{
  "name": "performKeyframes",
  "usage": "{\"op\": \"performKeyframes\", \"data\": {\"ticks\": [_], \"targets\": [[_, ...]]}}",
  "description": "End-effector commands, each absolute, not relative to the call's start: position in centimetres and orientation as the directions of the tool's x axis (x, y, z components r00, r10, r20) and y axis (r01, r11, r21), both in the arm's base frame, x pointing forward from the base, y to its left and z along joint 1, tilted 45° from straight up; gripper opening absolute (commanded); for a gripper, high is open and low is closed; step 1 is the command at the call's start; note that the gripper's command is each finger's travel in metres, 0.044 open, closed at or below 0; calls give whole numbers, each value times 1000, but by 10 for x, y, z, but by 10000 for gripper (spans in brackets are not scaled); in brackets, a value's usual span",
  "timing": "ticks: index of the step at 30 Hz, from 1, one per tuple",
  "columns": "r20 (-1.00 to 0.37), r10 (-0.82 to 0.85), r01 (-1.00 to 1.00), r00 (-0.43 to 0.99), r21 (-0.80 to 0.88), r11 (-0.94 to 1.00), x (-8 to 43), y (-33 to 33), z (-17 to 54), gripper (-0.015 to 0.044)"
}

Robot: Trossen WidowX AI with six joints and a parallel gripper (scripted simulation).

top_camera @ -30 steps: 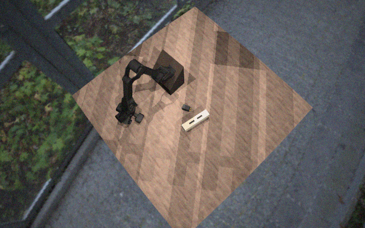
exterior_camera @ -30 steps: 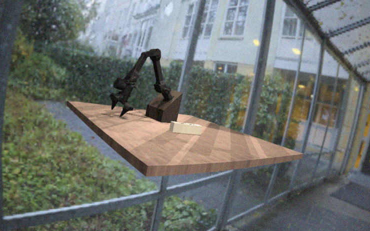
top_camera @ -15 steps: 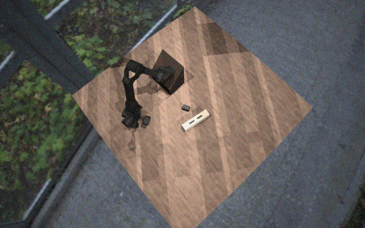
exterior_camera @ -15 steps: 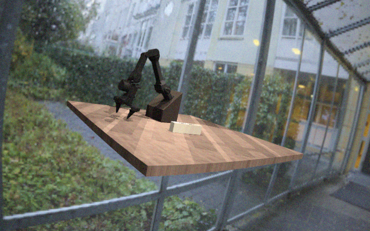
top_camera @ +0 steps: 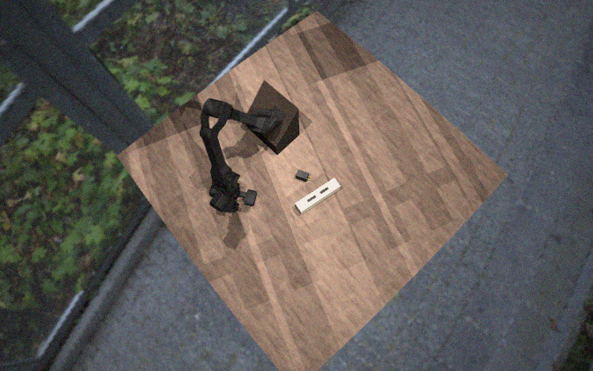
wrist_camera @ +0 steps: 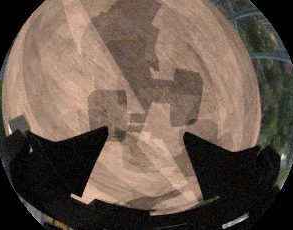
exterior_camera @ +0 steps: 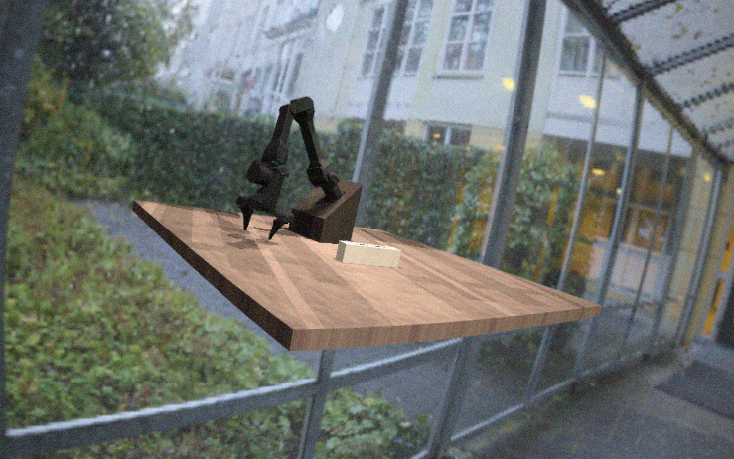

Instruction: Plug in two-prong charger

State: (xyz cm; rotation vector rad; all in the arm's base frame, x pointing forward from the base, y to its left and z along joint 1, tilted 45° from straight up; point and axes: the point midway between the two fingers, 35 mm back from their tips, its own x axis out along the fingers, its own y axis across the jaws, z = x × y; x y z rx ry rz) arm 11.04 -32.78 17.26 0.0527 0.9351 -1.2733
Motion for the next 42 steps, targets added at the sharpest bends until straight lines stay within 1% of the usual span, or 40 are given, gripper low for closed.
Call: {"op": "performKeyframes", "data": {"ticks": [1, 20, 42], "targets": [[-655, -756, 787, 6, -463, 408, 125, -317, 156, 440], [-738, -675, 614, 18, -525, 590, 176, -275, 112, 440], [-779, -627, 328, -10, -594, 734, 214, -216, 71, 440]]}}
